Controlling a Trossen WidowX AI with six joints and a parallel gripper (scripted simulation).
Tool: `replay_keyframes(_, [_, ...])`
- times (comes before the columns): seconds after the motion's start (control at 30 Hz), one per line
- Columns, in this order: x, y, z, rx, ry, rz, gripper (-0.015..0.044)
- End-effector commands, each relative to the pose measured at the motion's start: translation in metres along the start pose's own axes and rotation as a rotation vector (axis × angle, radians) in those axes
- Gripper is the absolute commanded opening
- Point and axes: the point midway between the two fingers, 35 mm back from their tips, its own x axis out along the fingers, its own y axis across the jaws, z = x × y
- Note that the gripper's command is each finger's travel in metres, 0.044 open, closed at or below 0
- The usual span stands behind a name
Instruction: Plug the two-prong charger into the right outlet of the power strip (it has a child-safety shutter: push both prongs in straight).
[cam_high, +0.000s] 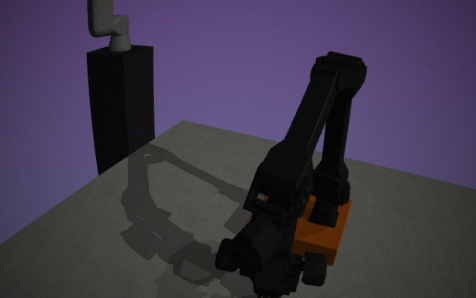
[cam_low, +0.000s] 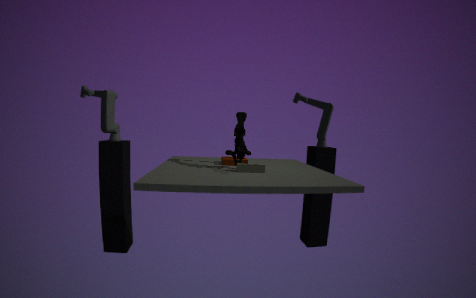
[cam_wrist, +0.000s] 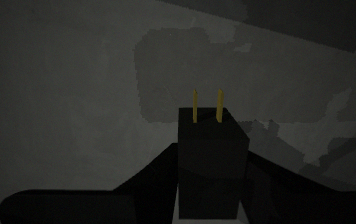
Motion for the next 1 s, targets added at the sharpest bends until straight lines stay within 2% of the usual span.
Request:
replay_keyframes(0.0, [0.003, 0.008, 0.005, 0.039, 0.000, 0.007, 0.0000])
replay_keyframes(0.53, [0.012, 0.036, 0.017, 0.175, 0.004, 0.019, 0.0000])
replay_keyframes(0.97, [0.012, 0.036, 0.029, 0.189, 0.003, 0.020, 0.0000])
